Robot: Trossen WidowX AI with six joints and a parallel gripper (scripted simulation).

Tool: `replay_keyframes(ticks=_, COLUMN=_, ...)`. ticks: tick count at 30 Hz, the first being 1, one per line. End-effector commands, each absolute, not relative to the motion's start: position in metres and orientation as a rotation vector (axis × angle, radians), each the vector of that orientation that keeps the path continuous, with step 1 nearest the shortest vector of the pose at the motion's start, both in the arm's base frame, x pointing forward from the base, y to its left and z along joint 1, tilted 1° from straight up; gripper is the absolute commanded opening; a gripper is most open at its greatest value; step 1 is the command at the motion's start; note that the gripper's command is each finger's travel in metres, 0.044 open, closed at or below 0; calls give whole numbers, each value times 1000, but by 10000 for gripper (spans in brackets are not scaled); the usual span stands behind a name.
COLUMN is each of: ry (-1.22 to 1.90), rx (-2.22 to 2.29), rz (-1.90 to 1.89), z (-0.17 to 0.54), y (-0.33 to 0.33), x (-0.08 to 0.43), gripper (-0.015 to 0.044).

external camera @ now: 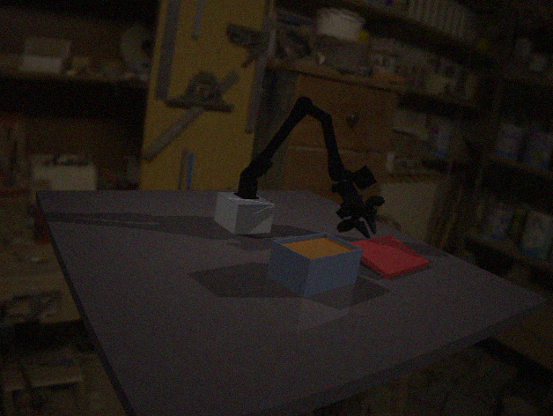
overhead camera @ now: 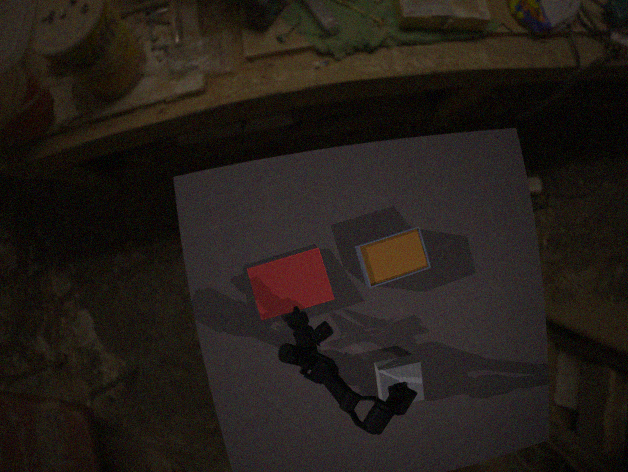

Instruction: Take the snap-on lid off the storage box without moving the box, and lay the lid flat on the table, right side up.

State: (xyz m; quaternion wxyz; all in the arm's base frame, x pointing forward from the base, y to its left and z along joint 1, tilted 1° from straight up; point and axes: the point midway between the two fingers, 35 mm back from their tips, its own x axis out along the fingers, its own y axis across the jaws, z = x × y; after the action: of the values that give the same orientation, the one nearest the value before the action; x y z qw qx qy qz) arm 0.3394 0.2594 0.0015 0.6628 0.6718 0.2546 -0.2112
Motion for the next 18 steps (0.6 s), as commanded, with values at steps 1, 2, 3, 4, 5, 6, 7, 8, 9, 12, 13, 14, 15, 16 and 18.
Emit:
replay_keyframes(ticks=1, ry=578, rx=1521, rz=-474, z=3, y=260, x=340, gripper=210)
replay_keyframes(ticks=2, ry=578, rx=1521, rz=-474, z=3, y=260, x=340, gripper=236)
replay_keyframes(ticks=3, ry=578, rx=1521, rz=-474, z=3, y=260, x=340, gripper=263)
replay_keyframes(ticks=4, ry=578, rx=1521, rz=-474, z=3, y=260, x=340, gripper=275)
replay_keyframes(ticks=5, ry=578, rx=1521, rz=-474, z=3, y=260, x=340, gripper=275)
replay_keyframes(ticks=6, ry=578, rx=1521, rz=-474, z=3, y=260, x=339, gripper=301)
replay_keyframes(ticks=7, ry=578, rx=1521, rz=-474, z=2, y=259, x=337, gripper=328)
replay_keyframes(ticks=8, ry=578, rx=1521, rz=-474, z=2, y=259, x=335, gripper=354)
replay_keyframes(ticks=9, ry=578, rx=1521, rz=-475, z=2, y=259, x=333, gripper=380)
replay_keyframes(ticks=12, ry=579, rx=1521, rz=-475, z=1, y=259, x=327, gripper=440)
replay_keyframes(ticks=13, ry=579, rx=1521, rz=-475, z=1, y=259, x=325, gripper=440)
replay_keyframes(ticks=14, ry=579, rx=1521, rz=-475, z=1, y=259, x=323, gripper=440)
replay_keyframes(ticks=15, ry=579, rx=1521, rz=-475, z=1, y=258, x=321, gripper=440)
replay_keyframes(ticks=16, ry=579, rx=1521, rz=-476, z=1, y=258, x=319, gripper=440)
replay_keyframes(ticks=18, ry=580, rx=1521, rz=-476, z=1, y=258, x=315, gripper=440)
